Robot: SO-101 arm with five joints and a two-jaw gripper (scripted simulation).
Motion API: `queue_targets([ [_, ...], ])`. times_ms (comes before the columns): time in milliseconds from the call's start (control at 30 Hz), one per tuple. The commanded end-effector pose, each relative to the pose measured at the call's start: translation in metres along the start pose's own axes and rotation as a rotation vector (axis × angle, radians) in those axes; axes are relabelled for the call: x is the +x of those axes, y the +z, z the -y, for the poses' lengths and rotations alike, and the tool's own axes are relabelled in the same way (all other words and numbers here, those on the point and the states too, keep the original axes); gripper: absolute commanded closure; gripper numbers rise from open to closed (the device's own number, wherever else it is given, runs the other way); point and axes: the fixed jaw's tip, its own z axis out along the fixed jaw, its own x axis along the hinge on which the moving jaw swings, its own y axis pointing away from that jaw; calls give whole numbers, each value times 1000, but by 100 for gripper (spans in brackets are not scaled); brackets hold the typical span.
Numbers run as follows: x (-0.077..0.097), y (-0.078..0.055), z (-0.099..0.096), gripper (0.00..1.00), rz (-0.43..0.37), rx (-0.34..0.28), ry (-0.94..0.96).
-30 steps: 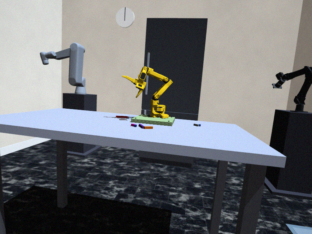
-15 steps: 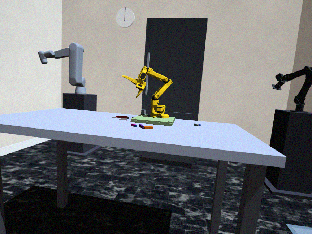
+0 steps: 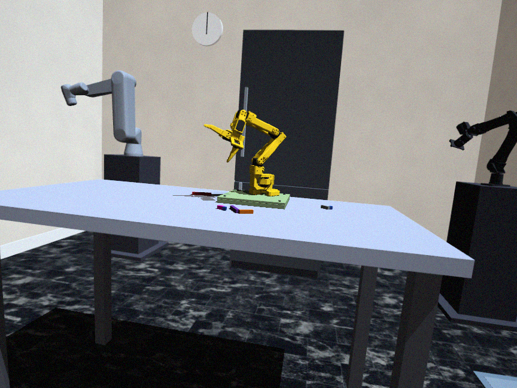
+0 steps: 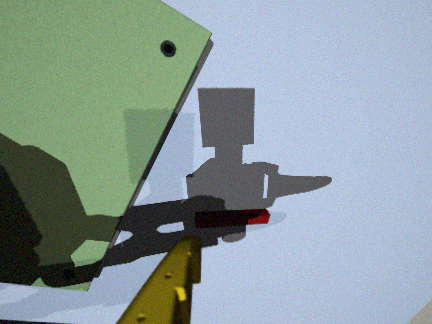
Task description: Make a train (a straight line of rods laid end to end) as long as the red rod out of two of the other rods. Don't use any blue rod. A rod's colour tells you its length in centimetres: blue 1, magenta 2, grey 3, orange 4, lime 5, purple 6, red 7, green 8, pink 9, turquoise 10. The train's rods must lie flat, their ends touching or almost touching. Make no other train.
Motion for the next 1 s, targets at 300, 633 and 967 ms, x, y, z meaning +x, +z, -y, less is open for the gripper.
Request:
queue_targets([
  [300,-59,-7,-14,0,130,8,-413],
  [633,-94,-14,-38,0,223,4,-709],
  [967,-112,-20,-58,0,280,2,-890],
])
